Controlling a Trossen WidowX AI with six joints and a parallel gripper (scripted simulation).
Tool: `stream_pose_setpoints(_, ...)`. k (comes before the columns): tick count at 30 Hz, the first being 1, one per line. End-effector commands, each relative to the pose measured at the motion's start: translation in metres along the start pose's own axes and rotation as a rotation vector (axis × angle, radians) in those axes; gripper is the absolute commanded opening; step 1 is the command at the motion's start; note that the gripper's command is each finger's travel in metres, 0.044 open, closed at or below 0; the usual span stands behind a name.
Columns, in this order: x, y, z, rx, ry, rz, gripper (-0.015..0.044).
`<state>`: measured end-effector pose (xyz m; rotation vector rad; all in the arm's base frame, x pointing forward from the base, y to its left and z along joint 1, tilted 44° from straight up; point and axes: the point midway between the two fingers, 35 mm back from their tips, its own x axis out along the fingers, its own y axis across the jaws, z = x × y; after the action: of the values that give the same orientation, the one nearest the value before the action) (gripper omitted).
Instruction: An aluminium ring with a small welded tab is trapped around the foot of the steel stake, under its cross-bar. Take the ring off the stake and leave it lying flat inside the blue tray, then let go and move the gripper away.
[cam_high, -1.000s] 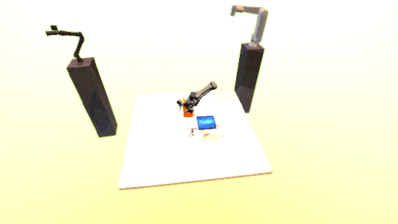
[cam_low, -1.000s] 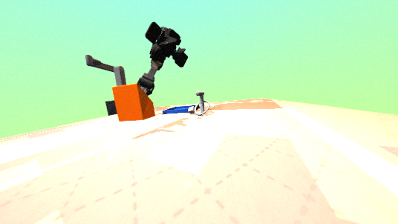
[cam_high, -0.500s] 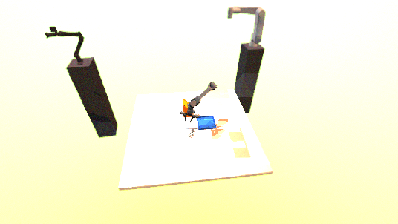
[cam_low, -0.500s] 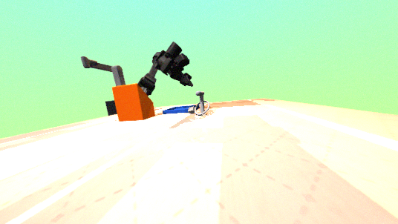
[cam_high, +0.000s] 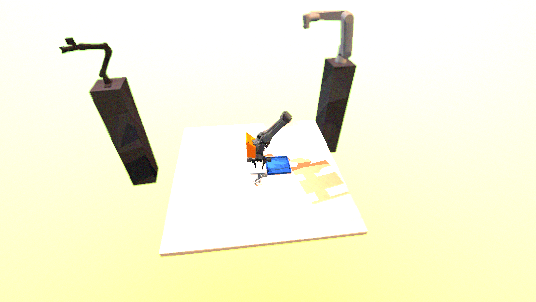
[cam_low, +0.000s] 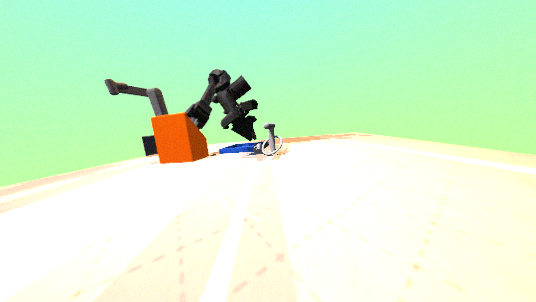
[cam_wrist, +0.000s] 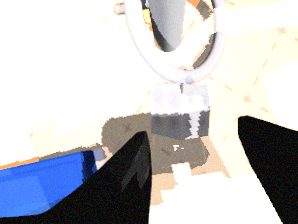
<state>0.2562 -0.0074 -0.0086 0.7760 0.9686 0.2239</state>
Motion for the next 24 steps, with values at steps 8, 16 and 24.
stream_pose_setpoints(8,0.011,0.001,-0.003,0.01,0.013,0.007,0.02)
stream_pose_setpoints(16,0.024,0.001,-0.003,0.009,0.013,0.007,0.02)
stream_pose_setpoints(24,0.037,0.001,-0.003,0.01,0.012,0.008,0.02)
